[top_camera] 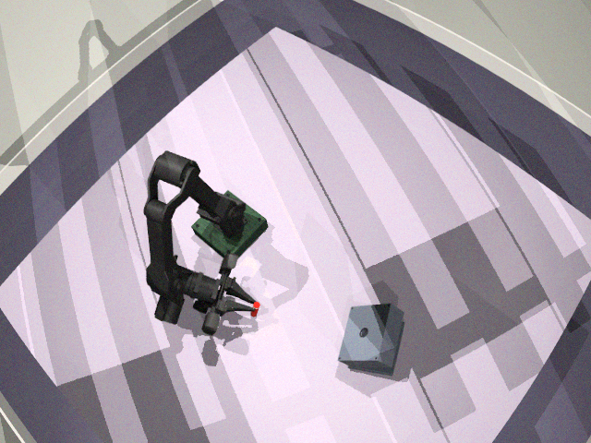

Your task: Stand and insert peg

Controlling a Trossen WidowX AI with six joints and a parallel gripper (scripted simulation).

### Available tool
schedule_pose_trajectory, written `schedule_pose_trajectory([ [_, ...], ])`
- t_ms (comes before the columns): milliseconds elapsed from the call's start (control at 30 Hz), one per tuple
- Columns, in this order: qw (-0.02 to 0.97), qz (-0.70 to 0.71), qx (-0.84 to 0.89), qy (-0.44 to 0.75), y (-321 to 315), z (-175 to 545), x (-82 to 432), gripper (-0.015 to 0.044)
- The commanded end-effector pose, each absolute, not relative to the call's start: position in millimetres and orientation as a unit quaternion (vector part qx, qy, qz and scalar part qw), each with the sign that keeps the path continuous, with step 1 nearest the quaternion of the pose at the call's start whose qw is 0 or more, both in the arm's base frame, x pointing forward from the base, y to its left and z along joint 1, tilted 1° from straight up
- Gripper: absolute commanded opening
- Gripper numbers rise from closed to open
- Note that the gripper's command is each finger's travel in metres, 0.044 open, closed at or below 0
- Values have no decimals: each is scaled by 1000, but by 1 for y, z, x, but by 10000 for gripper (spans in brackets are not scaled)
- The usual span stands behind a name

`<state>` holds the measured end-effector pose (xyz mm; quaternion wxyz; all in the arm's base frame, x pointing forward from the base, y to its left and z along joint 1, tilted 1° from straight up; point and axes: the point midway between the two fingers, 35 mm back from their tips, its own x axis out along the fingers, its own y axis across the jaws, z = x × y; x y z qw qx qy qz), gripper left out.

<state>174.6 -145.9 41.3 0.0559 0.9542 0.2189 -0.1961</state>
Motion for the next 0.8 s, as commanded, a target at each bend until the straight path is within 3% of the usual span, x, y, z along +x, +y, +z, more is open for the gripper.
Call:
schedule_pose_trajectory([
  [0,50,-180,958,219,-148,40,173,51],
  [767,53,-164,960,219,-150,36,170,51],
])
